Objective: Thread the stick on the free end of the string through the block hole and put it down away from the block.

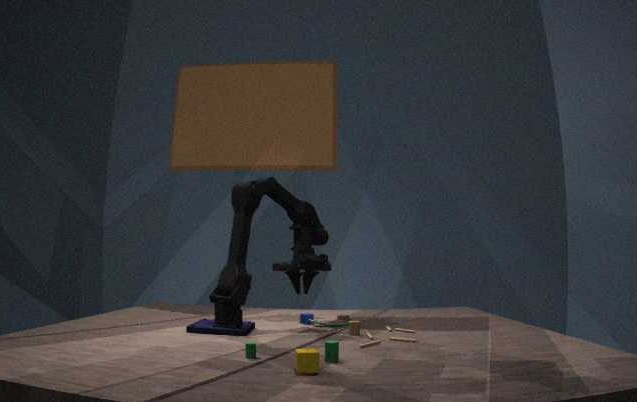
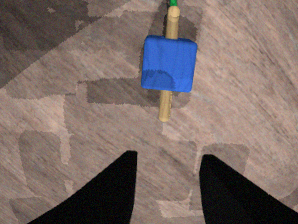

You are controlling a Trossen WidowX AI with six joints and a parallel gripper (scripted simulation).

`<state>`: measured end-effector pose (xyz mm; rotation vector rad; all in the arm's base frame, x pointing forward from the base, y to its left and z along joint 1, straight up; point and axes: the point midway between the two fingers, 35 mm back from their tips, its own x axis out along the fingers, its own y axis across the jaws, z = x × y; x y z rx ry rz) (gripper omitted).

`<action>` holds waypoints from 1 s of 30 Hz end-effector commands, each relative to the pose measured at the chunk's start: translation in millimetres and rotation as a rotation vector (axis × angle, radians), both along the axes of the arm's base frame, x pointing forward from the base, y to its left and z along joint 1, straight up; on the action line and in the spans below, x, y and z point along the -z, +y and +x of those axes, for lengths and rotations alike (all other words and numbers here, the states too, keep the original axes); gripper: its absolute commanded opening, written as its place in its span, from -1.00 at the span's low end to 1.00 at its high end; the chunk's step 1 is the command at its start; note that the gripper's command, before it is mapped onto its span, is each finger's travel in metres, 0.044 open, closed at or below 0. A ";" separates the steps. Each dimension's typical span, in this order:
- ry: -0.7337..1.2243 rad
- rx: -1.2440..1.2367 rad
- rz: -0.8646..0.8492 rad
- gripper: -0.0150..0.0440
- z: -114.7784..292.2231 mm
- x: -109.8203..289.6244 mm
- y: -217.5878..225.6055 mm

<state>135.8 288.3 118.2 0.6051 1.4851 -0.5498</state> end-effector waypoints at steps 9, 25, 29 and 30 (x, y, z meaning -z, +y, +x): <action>0.006 0.033 0.000 -0.07 -0.9 7.1 1.6; 0.006 0.033 0.001 -0.07 0.3 33.5 4.0; 0.006 0.033 0.001 -0.07 0.4 40.1 4.3; 0.006 0.033 0.001 -0.07 0.4 41.8 4.3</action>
